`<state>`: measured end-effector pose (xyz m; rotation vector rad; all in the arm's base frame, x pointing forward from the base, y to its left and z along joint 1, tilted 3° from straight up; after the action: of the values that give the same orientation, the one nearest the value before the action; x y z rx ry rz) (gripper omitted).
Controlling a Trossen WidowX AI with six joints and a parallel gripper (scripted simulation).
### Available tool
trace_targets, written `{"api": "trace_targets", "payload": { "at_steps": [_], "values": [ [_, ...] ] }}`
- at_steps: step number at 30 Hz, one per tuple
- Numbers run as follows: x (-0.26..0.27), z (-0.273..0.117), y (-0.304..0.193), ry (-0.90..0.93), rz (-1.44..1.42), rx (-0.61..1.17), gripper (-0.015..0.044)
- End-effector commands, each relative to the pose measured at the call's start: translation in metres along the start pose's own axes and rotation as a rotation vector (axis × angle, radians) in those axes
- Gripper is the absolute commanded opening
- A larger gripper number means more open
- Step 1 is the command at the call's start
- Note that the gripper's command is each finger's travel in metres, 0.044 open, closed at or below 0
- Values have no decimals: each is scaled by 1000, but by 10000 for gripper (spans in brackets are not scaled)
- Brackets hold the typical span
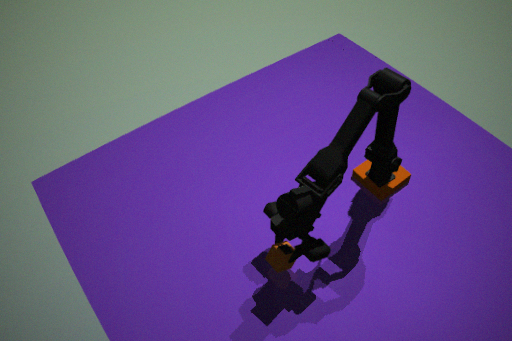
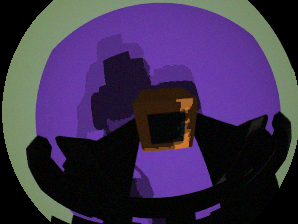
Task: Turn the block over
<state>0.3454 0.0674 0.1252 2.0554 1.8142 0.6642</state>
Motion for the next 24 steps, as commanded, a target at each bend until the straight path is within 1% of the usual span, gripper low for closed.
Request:
{"api": "trace_targets", "payload": {
  "at_steps": [1, 4, 14, 24],
  "values": [
    [0, -4, 2, 2, 4, -26, 0],
    [0, 1, 2, 7, 3, -50, 0],
    [0, 23, -8, 37, -3, -210, 0],
    [-3, 33, -21, 67, -3, -369, 0]
  ]
}}
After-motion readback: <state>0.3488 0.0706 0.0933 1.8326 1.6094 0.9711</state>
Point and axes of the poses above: the point midway between the two fingers, 35 mm back from their tips, its own z axis out along the fingers, its own x axis across the jaws, y = z × x, the point moved 5 cm from there along -z, back along the fingers, and after that the axes turned 11 degrees about z, right-handed, at the moved point
